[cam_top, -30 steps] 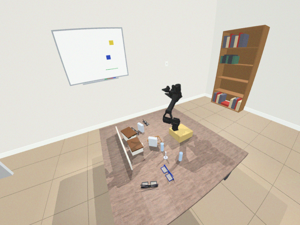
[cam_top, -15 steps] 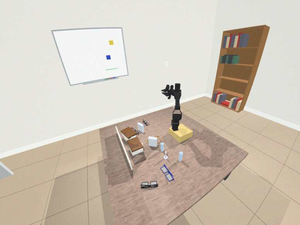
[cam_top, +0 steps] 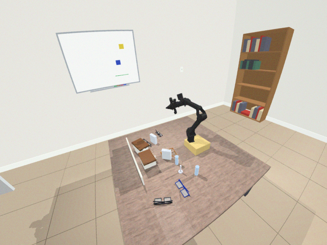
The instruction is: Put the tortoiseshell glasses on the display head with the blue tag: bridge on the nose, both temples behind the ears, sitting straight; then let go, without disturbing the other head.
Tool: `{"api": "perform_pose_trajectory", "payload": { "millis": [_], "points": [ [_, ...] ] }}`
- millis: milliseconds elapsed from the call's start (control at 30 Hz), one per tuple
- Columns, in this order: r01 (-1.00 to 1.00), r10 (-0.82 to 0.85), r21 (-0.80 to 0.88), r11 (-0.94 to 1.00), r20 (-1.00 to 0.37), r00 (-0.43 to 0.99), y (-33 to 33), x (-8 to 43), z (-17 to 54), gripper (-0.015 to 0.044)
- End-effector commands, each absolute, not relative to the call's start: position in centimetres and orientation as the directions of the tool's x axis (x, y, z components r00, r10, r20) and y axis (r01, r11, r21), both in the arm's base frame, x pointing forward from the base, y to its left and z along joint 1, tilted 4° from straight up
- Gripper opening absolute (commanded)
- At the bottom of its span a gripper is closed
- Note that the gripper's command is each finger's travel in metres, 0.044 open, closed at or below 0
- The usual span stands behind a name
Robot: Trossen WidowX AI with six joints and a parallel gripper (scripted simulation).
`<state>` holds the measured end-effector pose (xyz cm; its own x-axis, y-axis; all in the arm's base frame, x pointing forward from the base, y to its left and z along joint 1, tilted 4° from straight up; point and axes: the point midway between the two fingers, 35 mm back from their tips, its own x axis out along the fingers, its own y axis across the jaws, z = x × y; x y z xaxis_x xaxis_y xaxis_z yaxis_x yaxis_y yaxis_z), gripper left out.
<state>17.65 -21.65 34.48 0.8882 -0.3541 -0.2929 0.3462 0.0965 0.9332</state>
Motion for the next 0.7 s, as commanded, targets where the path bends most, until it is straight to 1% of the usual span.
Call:
{"api": "perform_pose_trajectory", "payload": {
  "millis": [0, 133, 300, 500, 667],
  "points": [
    [0.445, -0.227, 0.894, 0.045, -0.425, 0.876, -20.7, 21.7, 31.0, 0.0000],
    [0.562, -0.097, 0.826, 0.042, -0.556, 0.825, -18.4, 25.4, 27.5, 0.0000],
    [0.706, 0.048, 0.699, 0.115, -0.714, 0.699, -14.0, 29.1, 23.0, 0.0000],
    [0.814, 0.149, 0.492, 0.308, -0.870, 0.469, -7.4, 31.5, 17.8, 0.0000],
    [0.806, 0.137, 0.284, 0.519, -0.959, 0.250, -1.6, 31.6, 14.0, 0.0000]
  ]
}}
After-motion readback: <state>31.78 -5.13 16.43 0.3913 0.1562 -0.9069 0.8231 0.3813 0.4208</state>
